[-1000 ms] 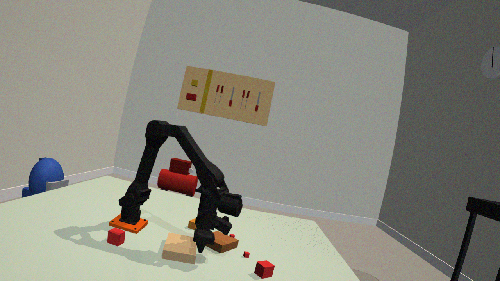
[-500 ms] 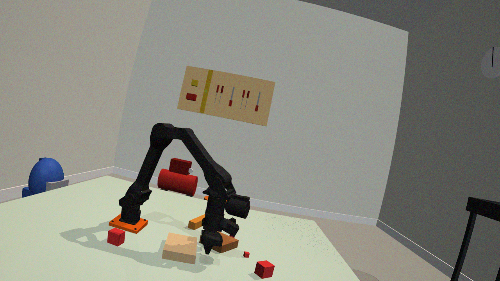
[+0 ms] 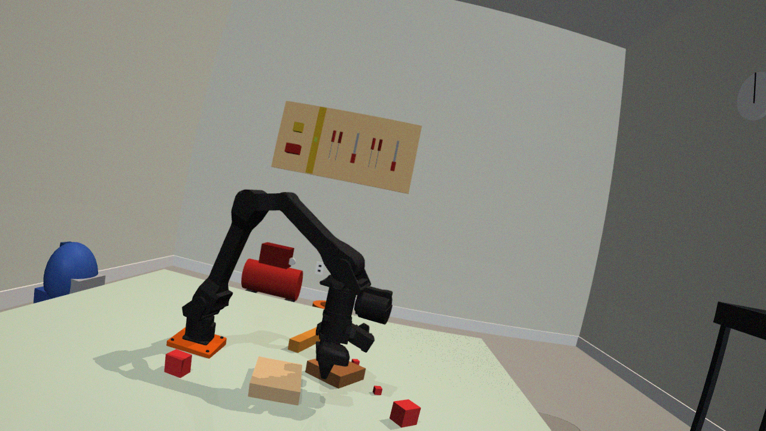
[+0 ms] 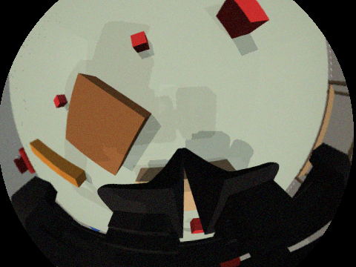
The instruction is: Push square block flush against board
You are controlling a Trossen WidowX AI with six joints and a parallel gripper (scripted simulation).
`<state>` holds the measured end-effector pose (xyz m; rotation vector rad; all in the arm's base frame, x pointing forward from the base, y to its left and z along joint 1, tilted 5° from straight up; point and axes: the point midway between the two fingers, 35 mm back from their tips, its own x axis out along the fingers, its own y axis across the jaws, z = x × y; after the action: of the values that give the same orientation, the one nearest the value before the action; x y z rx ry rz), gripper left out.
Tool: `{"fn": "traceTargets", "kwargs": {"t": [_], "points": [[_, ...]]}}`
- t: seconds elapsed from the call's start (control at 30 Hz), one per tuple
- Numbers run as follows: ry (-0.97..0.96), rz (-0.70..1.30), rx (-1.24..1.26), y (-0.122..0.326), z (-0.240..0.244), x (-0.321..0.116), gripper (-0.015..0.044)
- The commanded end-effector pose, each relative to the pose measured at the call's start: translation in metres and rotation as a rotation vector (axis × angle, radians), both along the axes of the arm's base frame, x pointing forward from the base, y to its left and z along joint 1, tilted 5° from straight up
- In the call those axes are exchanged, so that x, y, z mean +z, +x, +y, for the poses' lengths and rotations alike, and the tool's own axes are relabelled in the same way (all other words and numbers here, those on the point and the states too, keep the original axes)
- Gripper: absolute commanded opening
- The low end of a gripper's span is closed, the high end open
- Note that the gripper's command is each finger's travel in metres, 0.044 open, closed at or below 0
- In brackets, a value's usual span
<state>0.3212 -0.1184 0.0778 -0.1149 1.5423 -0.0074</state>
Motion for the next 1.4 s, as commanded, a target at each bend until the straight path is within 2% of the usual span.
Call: {"fn": "traceTargets", "kwargs": {"t": [0.0, 0.2, 1.37], "points": [[-0.011, -0.022, -0.004, 0.001, 0.001, 0.025, 0.0], [-0.009, -0.026, -0.056, -0.002, -0.004, 0.026, 0.0], [0.027, -0.121, -1.256, -0.101, -0.099, 0.03, 0.0]]}}
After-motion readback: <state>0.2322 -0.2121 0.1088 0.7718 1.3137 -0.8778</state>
